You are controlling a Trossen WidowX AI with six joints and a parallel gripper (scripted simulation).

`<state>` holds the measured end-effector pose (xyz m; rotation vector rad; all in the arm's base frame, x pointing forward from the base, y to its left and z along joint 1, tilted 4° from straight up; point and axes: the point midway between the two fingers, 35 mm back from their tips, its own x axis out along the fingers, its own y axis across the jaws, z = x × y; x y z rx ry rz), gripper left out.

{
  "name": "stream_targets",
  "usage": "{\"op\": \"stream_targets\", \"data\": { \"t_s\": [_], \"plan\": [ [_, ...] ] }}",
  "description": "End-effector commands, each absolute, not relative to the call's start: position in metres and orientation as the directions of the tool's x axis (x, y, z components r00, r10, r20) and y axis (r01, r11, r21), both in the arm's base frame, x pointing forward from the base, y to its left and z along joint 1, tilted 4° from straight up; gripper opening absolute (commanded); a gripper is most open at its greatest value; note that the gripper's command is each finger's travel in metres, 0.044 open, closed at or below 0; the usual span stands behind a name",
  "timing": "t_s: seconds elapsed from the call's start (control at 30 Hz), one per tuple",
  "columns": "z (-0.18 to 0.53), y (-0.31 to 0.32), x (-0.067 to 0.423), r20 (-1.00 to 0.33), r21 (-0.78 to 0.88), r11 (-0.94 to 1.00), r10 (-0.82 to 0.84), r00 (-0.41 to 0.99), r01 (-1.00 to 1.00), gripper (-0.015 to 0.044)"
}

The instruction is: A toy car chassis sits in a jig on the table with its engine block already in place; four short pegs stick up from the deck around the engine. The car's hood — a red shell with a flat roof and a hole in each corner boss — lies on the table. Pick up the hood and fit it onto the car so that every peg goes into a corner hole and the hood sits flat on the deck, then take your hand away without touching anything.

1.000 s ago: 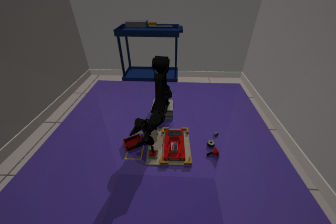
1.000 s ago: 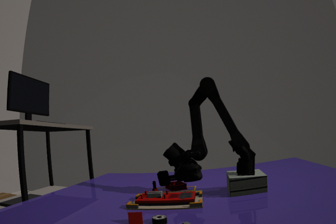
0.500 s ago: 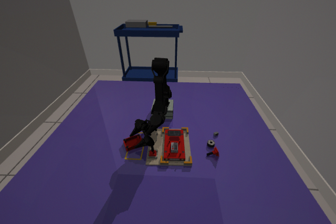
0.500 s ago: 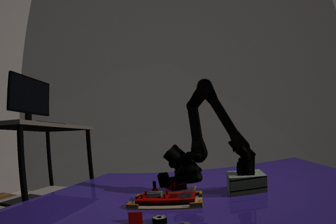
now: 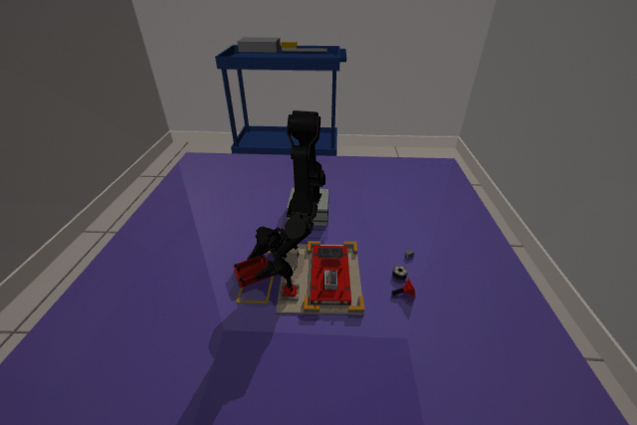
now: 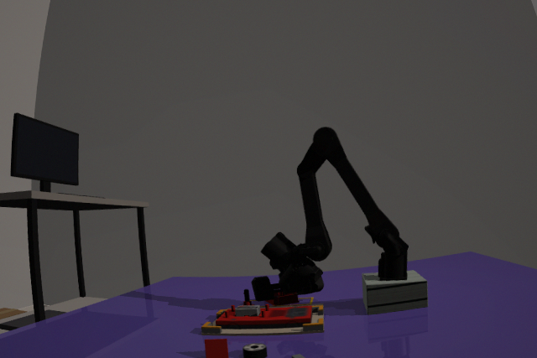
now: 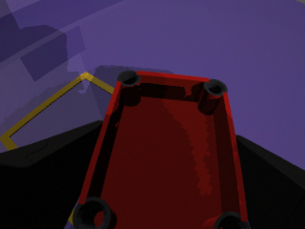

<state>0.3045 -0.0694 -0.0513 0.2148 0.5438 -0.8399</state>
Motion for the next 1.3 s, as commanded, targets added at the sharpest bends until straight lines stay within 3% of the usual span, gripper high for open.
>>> {"op": "stream_targets", "data": {
  "t_s": [0.0, 0.07, 0.43, 1.27],
  "plan": [
    [-0.051, -0.069, 0.304, -0.536, -0.030, 0.656, -0.648, 0.541, 0.754, 0.0308],
    [-0.051, -0.069, 0.304, -0.536, -0.030, 0.656, -0.648, 0.541, 0.754, 0.0295],
    [-0.028, -0.069, 0.310, -0.536, -0.029, 0.656, -0.648, 0.542, 0.754, 0.0006],
    [0.021, -0.070, 0.310, -0.535, -0.080, 0.678, -0.647, 0.543, 0.731, 0.0000]
  ]
}}
